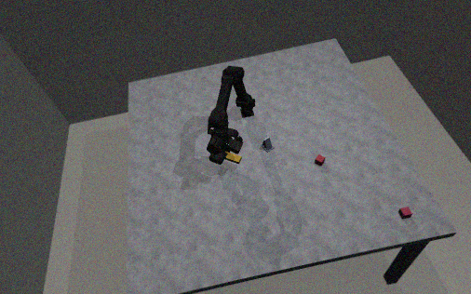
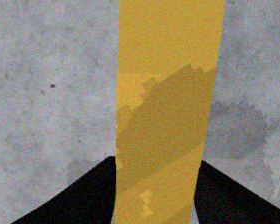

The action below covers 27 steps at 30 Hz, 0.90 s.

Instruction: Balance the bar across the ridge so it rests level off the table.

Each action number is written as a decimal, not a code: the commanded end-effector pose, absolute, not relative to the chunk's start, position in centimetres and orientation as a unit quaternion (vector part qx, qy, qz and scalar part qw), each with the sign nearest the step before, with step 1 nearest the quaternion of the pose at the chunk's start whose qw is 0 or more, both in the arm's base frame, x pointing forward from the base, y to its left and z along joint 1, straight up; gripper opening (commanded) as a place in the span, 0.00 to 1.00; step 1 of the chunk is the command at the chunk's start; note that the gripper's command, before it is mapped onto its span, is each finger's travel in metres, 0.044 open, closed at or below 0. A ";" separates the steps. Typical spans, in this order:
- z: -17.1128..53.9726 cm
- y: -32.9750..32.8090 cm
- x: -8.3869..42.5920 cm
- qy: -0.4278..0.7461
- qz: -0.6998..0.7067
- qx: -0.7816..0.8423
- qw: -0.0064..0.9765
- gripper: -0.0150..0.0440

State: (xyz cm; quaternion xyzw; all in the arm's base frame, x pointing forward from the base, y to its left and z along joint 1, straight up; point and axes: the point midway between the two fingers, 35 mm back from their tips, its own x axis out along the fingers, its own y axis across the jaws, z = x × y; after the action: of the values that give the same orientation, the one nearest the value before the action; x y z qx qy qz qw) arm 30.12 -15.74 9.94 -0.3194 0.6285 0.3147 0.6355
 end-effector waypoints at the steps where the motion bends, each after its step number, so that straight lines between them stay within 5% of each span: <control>1: 11.4 -15.8 30.2 0.625 0.309 -0.326 0.638 0.25; 27: 16.5 -14.2 29.9 0.630 0.300 -0.317 0.643 0.25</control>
State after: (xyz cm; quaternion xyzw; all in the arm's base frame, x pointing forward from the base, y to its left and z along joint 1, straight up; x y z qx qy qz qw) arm 29.73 -15.04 16.01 -0.3163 0.6299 0.3072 0.6394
